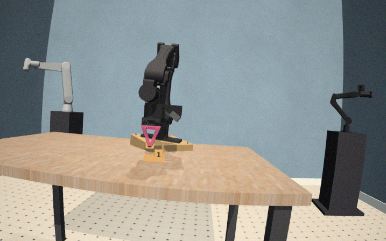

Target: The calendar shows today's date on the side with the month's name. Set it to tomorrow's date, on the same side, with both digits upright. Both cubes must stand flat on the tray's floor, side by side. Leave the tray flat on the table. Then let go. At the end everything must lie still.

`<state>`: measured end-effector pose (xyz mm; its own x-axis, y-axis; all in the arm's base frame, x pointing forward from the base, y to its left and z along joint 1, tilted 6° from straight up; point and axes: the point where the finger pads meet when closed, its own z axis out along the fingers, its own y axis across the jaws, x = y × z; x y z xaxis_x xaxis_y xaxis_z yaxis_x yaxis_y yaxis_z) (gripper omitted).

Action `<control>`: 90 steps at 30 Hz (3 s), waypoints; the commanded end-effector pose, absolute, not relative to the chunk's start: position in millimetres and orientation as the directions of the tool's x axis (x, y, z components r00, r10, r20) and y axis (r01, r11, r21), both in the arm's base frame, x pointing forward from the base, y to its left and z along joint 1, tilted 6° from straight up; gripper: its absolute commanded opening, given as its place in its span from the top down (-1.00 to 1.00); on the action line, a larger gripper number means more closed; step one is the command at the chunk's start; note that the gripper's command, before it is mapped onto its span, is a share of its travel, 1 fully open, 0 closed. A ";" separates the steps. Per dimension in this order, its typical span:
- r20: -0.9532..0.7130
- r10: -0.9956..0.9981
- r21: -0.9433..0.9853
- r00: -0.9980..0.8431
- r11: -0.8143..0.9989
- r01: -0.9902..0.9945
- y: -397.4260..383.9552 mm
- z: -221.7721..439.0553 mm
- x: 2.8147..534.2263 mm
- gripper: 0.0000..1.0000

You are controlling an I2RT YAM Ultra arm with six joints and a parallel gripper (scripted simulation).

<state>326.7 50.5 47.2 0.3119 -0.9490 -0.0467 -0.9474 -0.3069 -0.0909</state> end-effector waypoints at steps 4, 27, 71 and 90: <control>-0.051 -0.946 -0.099 0.319 -0.313 -0.945 53.4 50.7 332.8 0.49; -0.052 -0.946 -0.096 0.320 -0.314 -0.945 53.2 50.3 332.7 0.49; -0.055 -0.947 -0.080 0.317 -0.313 -0.947 54.9 23.2 325.2 0.49; -0.051 -0.947 -0.098 0.317 -0.311 -0.945 55.7 25.6 334.2 0.49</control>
<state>329.3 52.2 24.2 0.3147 -0.9480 -0.0465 -0.9464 -0.3096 -0.0921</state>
